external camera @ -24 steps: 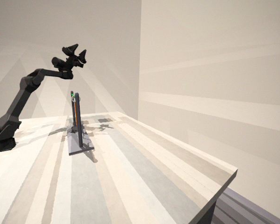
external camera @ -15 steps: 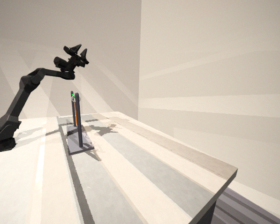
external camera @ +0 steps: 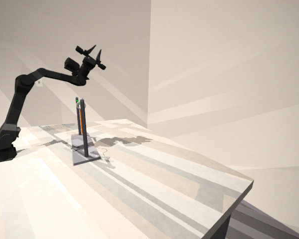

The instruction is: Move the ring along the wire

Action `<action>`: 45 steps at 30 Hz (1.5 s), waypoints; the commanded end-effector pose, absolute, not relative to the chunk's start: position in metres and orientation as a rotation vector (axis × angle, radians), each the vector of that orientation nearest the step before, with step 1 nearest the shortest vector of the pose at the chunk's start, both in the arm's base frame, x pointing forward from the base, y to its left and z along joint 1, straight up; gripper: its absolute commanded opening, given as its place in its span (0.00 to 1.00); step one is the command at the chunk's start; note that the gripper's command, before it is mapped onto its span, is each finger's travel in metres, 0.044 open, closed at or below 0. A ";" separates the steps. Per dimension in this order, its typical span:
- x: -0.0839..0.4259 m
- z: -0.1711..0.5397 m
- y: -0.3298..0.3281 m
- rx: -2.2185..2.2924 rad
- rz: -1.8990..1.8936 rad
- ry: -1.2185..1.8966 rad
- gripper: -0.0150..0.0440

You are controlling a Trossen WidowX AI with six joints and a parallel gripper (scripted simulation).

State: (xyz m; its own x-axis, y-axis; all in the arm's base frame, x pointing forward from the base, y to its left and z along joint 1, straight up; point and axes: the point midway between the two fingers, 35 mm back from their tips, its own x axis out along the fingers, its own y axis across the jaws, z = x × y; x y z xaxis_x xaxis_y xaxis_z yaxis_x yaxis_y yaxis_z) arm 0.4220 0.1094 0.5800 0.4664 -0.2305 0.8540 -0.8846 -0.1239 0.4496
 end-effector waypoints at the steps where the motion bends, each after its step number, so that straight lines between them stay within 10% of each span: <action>1: 0.437 0.568 0.082 1.420 0.634 -0.959 0.53; 25: 0.474 0.452 -0.116 0.493 0.000 -0.653 0.53; 45: 0.362 0.282 -0.298 0.001 -0.426 -0.113 0.53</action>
State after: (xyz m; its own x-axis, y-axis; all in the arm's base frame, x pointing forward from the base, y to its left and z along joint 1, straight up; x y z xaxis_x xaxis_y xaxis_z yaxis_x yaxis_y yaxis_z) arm 0.3946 -0.2730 0.3194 0.9088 -0.3594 0.2119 0.3481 0.9332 0.0895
